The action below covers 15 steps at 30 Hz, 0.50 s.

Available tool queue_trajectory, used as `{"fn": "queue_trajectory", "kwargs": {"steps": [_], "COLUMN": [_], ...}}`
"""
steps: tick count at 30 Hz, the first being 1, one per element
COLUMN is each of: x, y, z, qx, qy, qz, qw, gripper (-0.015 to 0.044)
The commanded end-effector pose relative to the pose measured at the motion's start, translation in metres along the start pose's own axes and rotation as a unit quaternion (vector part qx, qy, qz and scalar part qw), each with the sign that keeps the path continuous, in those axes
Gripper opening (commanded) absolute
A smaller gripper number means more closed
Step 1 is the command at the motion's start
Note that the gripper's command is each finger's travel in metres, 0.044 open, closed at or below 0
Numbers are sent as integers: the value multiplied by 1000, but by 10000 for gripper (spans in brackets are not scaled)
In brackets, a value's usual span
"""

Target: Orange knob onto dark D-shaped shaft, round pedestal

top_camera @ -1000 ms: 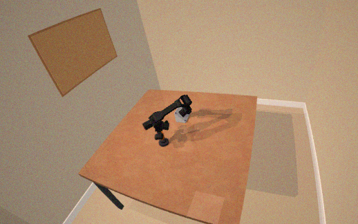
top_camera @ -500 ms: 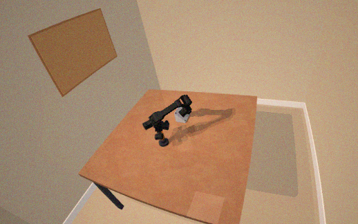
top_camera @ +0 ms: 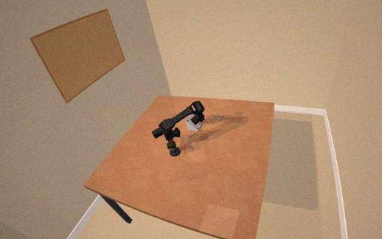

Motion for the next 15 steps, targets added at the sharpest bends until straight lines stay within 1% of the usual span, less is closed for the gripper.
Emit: {"fn": "queue_trajectory", "kwargs": {"steps": [1, 15], "x": [0, -1], "y": [-1, -3], "z": [0, 0], "qx": [1, 1], "qy": [7, 7], "qz": [-1, -1], "qw": [1000, 1000], "gripper": [0, 0]}}
Point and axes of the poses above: the point midway between the two fingers, 35 mm back from their tips, its own y axis back along the fingers, its own x axis across the jaws, z = x × y, the point moved 1 cm from there along y, back along the fingers, and after that the axes turned 7 degrees about y, right-handed, at the moved point
